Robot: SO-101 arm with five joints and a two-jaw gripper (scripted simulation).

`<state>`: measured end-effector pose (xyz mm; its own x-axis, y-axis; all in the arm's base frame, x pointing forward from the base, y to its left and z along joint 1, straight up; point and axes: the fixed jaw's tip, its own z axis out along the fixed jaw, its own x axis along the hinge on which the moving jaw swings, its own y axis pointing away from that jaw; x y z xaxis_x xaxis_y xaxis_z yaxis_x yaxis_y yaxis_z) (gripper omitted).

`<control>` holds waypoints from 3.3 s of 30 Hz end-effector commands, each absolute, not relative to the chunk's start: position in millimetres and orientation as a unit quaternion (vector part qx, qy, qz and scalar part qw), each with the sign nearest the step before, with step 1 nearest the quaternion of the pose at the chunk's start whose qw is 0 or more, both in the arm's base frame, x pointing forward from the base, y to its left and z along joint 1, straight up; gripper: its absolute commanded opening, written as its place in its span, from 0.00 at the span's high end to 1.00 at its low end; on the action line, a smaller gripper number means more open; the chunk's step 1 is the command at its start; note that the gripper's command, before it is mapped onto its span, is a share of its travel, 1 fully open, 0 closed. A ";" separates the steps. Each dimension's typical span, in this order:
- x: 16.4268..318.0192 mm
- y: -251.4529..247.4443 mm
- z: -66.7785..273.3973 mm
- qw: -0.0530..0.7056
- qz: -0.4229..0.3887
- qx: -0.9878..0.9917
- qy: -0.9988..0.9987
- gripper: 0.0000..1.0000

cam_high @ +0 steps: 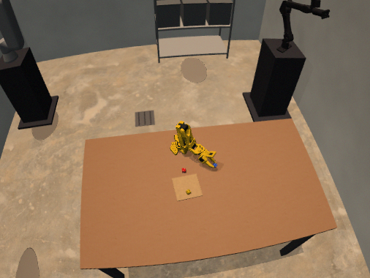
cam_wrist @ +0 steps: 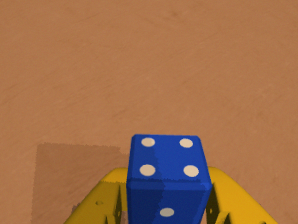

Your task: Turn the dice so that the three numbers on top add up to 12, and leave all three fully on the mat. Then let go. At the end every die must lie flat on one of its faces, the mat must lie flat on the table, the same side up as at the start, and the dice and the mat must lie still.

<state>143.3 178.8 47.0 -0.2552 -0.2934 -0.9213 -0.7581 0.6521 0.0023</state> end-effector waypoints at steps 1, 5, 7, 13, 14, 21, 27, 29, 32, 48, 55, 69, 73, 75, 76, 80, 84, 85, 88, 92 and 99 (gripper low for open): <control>143.3 182.6 51.1 0.513 0.243 -0.343 0.749 1.00; 143.3 182.6 51.0 0.513 0.243 -0.343 0.749 1.00; 143.3 182.6 50.9 0.513 0.243 -0.343 0.749 1.00; 143.4 182.6 47.6 0.513 0.243 -0.343 0.749 1.00; 143.4 182.6 46.9 0.513 0.243 -0.343 0.749 1.00; 143.3 182.6 44.9 0.513 0.243 -0.343 0.749 1.00; 143.4 182.6 43.7 0.513 0.243 -0.343 0.749 1.00; 143.4 182.6 42.3 0.513 0.243 -0.343 0.749 1.00; 143.4 182.6 40.2 0.513 0.243 -0.343 0.749 1.00; 143.4 182.6 34.8 0.513 0.243 -0.343 0.749 1.00; 143.3 182.5 32.9 0.513 0.243 -0.343 0.749 1.00; 143.3 182.5 27.0 0.513 0.243 -0.343 0.749 1.00; 143.3 182.5 26.9 0.513 0.243 -0.343 0.749 1.00; 143.3 182.5 26.8 0.513 0.243 -0.343 0.749 1.00; 143.3 182.5 26.6 0.513 0.243 -0.343 0.749 1.00; 143.3 182.6 24.6 0.513 0.243 -0.343 0.749 1.00; 143.3 182.5 22.3 0.513 0.243 -0.343 0.749 1.00; 143.3 182.5 22.0 0.513 0.243 -0.343 0.749 1.00; 143.3 182.5 21.7 0.513 0.243 -0.343 0.749 1.00; 143.3 182.5 21.7 0.513 0.243 -0.343 0.749 1.00; 143.3 182.5 21.7 0.513 0.243 -0.343 0.749 0.93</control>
<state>142.6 177.9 16.3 -0.2560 -0.2942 -0.9208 -0.7581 0.6521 0.0024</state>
